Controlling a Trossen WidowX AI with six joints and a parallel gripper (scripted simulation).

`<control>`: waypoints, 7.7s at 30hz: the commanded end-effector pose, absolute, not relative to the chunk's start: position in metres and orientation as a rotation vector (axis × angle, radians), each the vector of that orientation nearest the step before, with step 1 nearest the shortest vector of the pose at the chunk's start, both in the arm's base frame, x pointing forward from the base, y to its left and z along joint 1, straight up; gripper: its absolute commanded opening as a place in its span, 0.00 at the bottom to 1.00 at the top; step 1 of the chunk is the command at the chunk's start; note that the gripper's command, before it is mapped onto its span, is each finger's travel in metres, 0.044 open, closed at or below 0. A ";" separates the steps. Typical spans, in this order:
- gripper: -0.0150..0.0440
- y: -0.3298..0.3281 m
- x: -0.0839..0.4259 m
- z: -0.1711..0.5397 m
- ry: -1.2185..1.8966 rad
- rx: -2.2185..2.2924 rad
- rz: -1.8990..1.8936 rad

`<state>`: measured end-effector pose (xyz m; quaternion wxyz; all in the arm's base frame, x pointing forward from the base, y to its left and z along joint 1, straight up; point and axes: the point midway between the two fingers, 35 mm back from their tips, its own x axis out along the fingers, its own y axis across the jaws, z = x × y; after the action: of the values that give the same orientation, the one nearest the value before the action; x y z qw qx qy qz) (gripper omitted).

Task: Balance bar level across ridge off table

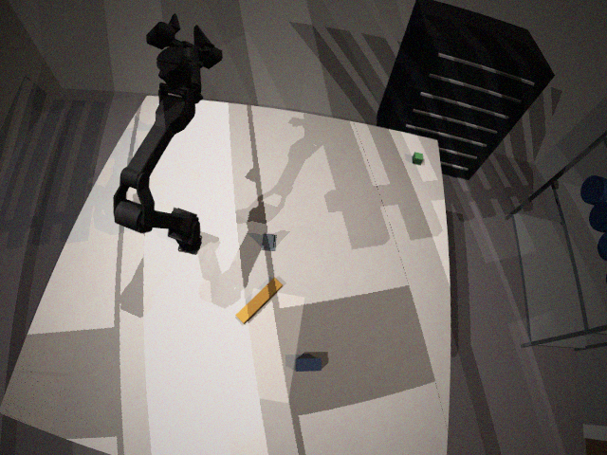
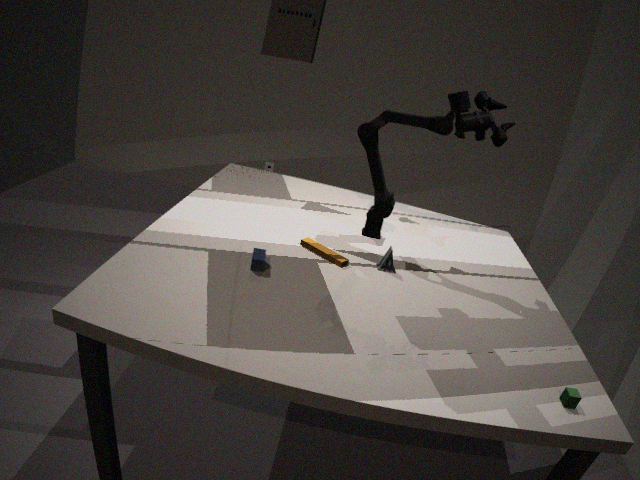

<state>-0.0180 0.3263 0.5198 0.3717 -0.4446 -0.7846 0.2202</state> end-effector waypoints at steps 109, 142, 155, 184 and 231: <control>0.79 -0.074 0.333 0.157 0.979 -1.249 0.824; 0.79 -0.163 0.242 0.095 1.419 -0.782 0.743; 0.79 -0.163 0.242 0.068 1.419 -0.782 0.743; 0.79 -0.163 0.242 0.047 1.419 -0.782 0.744; 0.25 -0.165 0.245 0.127 1.417 -0.784 0.745</control>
<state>0.2457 -0.1644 0.1183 -0.6268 0.3405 -0.6184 -0.3298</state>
